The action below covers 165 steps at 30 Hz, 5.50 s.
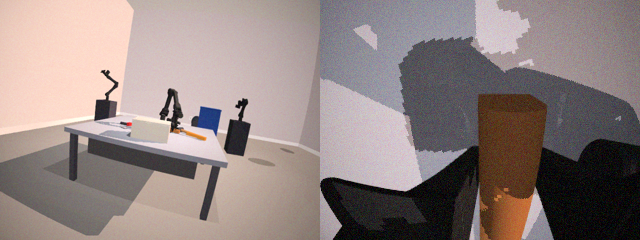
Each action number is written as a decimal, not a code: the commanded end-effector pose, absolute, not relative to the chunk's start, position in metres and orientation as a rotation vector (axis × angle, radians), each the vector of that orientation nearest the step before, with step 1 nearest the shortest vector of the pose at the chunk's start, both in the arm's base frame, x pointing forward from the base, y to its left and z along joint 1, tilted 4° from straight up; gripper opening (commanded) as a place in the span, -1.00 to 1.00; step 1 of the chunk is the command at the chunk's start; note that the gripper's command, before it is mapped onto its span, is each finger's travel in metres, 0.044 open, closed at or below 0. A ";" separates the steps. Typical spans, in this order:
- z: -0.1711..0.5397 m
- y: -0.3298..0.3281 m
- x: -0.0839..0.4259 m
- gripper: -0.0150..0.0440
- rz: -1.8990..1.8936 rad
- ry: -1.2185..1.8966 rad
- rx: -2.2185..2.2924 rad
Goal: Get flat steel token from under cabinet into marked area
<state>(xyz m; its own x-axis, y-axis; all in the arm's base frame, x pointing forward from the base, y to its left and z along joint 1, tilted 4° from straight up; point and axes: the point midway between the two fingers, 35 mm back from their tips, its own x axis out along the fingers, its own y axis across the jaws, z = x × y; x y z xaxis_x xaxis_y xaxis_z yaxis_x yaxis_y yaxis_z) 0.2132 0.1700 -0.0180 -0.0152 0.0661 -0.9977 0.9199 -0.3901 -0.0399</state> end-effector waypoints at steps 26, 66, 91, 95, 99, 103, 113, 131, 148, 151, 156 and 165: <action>-0.018 0.173 0.212 -0.49 -1.615 0.961 1.647; -0.018 0.175 0.212 -0.49 -1.671 0.909 1.698; -0.018 0.175 0.212 -0.49 -1.524 1.039 1.563; -0.018 0.175 0.212 -0.40 -1.516 1.046 1.556; -0.018 0.174 0.211 -0.05 -1.527 1.036 1.566; -0.018 0.174 0.211 0.19 -1.527 1.036 1.566; -0.020 0.174 0.211 0.42 -1.526 1.037 1.565; -0.021 0.174 0.212 -0.02 -1.522 1.037 1.570; -0.021 0.174 0.212 -0.49 -1.512 1.045 1.560; -0.021 0.174 0.212 -0.49 -1.508 1.048 1.557; -0.021 0.174 0.212 -0.14 -1.521 1.039 1.567; -0.021 0.174 0.212 0.28 -1.521 1.040 1.564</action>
